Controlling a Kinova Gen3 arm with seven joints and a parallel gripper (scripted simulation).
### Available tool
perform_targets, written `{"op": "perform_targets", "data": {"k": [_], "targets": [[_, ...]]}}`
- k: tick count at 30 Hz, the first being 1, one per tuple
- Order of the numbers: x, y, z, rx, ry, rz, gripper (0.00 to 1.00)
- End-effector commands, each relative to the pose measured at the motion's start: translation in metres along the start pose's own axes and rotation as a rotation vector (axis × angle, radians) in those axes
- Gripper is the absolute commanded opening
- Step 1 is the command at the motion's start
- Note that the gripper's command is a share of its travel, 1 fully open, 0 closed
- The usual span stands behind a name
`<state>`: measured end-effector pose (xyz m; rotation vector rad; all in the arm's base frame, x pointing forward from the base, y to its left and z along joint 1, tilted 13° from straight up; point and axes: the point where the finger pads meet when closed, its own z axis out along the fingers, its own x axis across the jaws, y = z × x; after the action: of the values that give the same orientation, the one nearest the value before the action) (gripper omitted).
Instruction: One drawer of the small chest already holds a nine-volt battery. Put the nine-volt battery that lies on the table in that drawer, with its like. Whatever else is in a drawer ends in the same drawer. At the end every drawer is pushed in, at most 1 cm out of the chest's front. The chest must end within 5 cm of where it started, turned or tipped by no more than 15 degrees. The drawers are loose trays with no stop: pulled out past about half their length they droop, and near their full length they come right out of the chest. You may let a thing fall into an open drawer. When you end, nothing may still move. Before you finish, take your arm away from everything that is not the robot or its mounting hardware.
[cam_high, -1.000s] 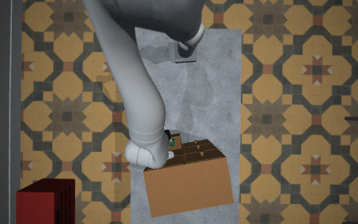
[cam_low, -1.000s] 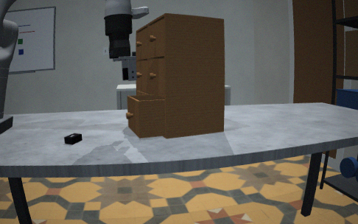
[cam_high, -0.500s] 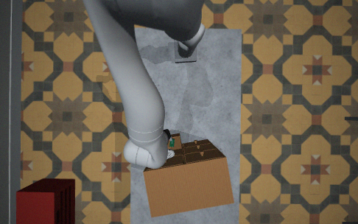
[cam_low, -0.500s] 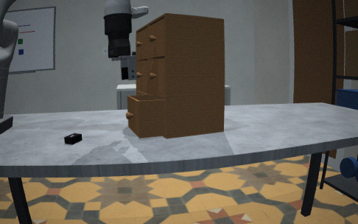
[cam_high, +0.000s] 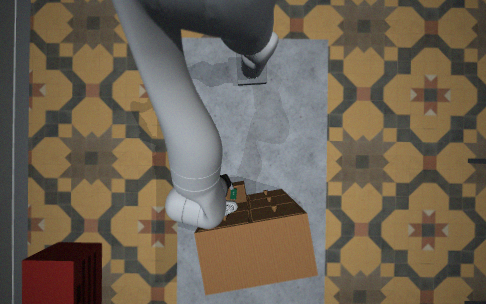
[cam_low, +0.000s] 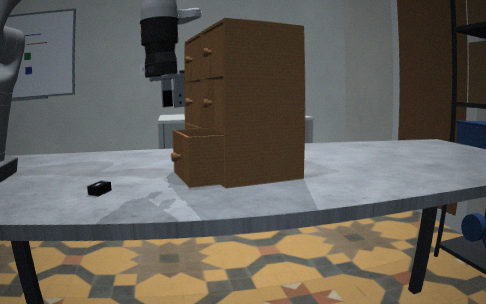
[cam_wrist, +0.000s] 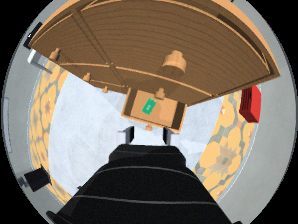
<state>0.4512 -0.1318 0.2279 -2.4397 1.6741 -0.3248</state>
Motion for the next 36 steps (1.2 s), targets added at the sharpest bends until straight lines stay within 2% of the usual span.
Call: {"op": "perform_targets", "data": {"k": [1,36], "targets": [[0.002,0.001,-0.002,0.002,0.002,-0.013,1.00],[-0.001,0.010,-0.012,0.002,-0.005,-0.329,1.00]]}}
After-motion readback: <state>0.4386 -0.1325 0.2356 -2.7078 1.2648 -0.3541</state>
